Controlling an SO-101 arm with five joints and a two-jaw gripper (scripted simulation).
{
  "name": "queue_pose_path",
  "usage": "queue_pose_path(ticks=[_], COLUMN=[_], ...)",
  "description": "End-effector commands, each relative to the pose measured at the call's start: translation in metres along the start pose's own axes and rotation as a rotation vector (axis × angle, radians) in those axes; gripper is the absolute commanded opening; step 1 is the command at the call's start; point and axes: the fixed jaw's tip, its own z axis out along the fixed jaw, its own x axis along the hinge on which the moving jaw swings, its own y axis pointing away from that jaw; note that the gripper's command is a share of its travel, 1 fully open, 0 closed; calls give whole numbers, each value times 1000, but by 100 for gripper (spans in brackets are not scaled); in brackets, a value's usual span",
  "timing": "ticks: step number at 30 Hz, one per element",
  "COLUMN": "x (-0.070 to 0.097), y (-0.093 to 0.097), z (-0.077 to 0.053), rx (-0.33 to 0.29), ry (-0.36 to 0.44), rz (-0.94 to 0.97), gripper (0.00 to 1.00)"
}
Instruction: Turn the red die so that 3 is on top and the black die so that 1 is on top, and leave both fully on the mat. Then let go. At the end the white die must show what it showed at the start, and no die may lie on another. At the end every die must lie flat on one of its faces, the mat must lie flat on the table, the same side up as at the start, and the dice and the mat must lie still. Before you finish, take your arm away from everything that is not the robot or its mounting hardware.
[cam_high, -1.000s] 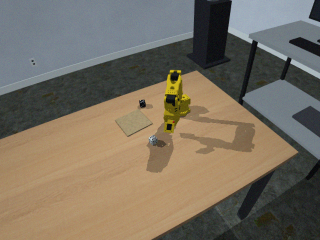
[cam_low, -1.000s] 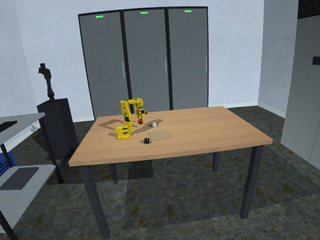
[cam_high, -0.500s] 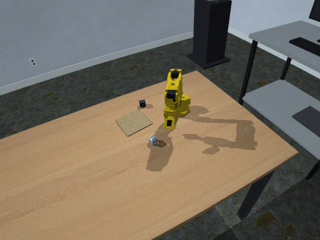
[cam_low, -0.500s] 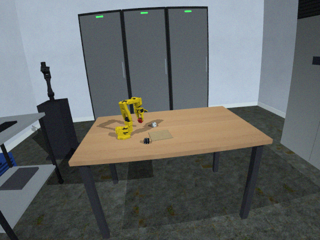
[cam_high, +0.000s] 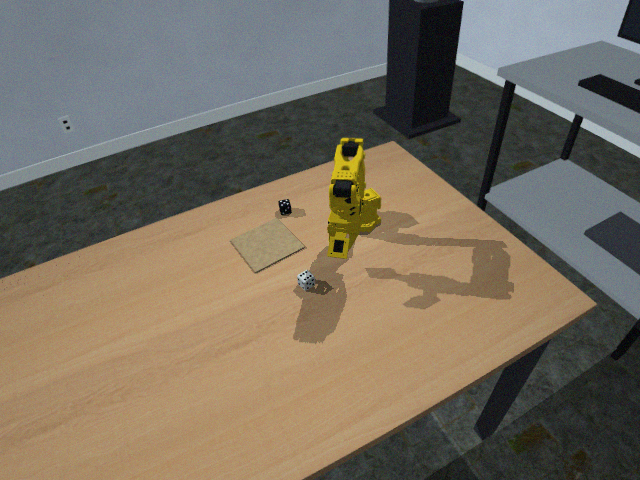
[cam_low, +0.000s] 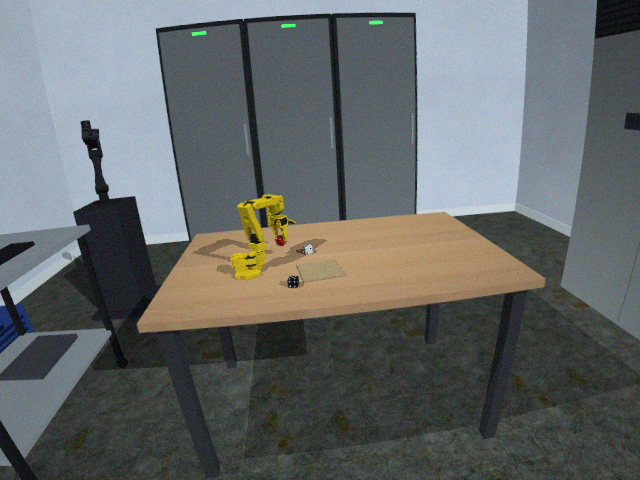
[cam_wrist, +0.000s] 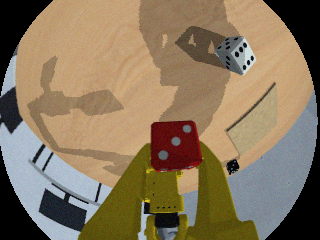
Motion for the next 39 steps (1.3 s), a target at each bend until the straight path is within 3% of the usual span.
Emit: queue_pose_path(ticks=[1, 11, 13, 21, 34, 39], x=[-4, -16, -16, -26, -28, -33], y=[2, 1, 1, 0, 0, 0], z=[-5, -2, -2, -2, -2, -2], rx=[-6, -18, -18, -26, -28, -30], ry=[-57, -243, -243, -409, -452, -508], rz=[1, 0, 0, 0, 0, -1], gripper=[0, 0, 0, 0, 0, 0])
